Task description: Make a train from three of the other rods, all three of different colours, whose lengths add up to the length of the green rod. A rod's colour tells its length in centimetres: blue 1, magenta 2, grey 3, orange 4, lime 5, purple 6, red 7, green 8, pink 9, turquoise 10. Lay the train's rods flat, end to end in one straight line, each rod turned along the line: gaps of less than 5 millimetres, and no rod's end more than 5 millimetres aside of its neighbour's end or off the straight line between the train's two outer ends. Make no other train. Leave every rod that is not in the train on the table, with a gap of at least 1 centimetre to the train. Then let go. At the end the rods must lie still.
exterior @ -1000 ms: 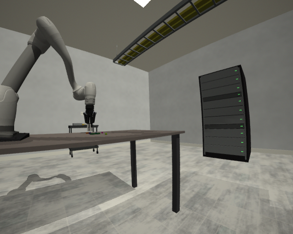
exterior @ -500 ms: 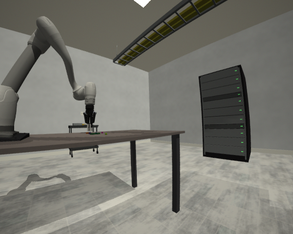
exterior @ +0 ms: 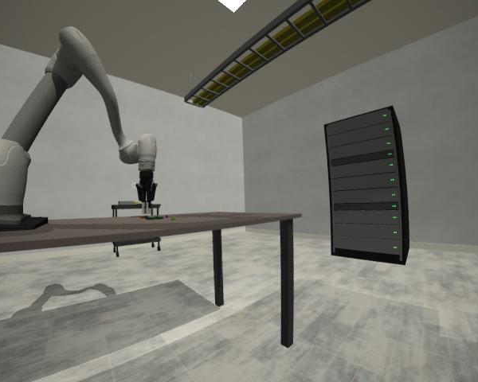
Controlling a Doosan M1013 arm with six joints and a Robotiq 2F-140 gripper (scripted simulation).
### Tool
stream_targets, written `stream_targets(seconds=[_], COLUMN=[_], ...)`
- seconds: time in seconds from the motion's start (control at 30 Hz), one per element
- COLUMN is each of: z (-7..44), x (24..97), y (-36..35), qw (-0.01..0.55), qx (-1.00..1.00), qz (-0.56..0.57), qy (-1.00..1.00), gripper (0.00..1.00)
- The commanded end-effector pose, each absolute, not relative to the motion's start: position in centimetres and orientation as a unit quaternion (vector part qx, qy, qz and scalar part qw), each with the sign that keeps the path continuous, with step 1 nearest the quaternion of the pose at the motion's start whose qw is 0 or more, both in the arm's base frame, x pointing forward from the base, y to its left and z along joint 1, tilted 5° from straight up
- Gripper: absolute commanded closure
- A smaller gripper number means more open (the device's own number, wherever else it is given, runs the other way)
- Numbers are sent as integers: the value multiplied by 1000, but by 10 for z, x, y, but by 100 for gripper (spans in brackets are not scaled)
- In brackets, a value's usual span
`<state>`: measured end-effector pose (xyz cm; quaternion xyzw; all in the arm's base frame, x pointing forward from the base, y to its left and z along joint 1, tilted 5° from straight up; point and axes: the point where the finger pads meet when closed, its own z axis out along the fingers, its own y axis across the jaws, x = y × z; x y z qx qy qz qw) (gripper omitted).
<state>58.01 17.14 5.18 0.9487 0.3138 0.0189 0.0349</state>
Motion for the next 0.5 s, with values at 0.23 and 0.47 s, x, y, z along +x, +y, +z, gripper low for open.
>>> stream_targets(seconds=[0.23, 0.47], z=[51, 51], x=[581, 581], y=[166, 166], qw=[37, 37], qx=[948, 948], qz=[18, 18], qy=[315, 315], gripper=[85, 85])
